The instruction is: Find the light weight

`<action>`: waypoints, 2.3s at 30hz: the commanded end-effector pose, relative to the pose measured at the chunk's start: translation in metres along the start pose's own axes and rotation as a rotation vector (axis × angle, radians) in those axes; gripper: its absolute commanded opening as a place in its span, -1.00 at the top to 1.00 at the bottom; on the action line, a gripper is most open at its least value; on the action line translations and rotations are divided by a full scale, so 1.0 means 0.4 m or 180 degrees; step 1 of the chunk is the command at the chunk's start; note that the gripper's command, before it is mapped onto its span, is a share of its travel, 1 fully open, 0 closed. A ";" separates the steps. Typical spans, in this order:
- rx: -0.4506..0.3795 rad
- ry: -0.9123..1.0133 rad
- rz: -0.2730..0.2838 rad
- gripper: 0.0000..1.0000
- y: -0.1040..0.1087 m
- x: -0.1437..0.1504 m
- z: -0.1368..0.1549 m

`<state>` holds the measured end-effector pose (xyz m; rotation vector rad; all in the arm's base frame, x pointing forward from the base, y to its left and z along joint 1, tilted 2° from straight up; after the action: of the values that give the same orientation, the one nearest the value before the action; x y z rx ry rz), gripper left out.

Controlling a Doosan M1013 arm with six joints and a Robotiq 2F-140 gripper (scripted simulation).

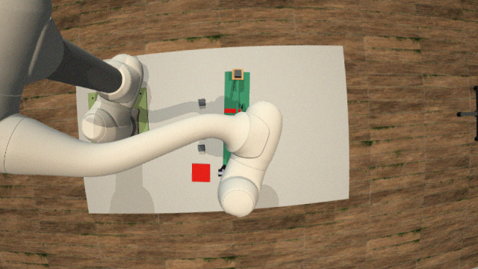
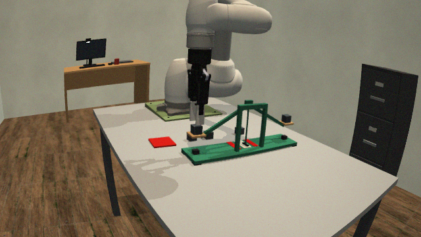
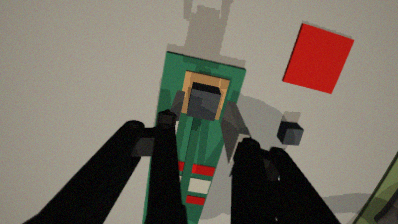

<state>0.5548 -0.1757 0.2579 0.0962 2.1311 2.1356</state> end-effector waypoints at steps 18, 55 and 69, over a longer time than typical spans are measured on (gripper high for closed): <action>-0.0001 0.0000 0.0000 0.30 0.000 0.000 0.000; -0.0001 0.0000 0.0000 0.30 -0.088 0.000 0.000; -0.0001 0.0000 0.0000 0.30 -0.089 0.000 0.000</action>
<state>0.5562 -0.1757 0.2221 0.0962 2.1311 2.1356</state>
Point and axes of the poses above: the point where the finger pads meet when closed, its own y axis back along the fingers, its own x axis across the jaws, z = x × y, the point moved 9 cm from there along y, back along the fingers, and after that the axes turned 5 degrees about -y, right-handed, at the moved point
